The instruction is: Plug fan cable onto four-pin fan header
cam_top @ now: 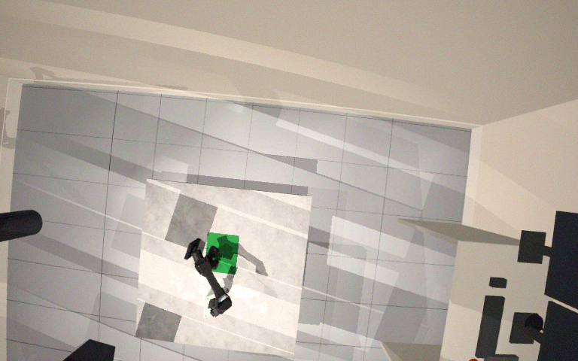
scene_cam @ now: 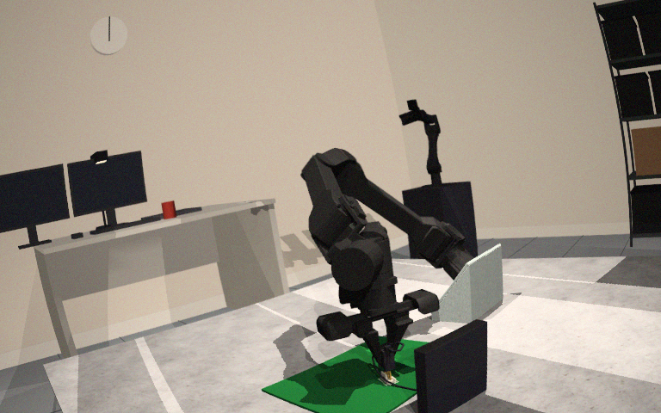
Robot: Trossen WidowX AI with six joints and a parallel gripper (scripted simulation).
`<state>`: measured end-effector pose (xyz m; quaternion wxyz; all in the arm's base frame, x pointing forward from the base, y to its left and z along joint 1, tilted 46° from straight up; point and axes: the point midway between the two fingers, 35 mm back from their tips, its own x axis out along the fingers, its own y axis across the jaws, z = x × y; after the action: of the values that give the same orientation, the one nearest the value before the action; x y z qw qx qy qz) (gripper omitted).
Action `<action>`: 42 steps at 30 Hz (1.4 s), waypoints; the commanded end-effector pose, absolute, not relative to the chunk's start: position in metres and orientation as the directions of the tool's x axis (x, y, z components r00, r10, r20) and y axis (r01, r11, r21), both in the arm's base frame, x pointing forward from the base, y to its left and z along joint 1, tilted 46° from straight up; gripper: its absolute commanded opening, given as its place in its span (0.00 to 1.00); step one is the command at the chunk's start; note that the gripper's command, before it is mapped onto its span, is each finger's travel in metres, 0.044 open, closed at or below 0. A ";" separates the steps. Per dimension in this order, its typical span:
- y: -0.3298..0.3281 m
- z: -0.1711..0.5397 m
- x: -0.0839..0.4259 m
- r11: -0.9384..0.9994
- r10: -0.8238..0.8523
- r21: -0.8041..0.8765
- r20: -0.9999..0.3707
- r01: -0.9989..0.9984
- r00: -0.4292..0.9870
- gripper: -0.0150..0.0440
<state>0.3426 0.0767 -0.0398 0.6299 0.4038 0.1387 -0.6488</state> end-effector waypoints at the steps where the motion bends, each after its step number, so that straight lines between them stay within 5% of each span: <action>1: 0.076 -0.039 0.343 -0.168 -0.707 0.333 -0.696 0.928 0.122 0.25; 42: 0.072 -0.044 0.343 -0.164 -0.707 0.330 -0.696 0.930 0.122 0.25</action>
<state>0.3428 0.0731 -0.0430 0.6288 0.4063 0.1366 -0.6488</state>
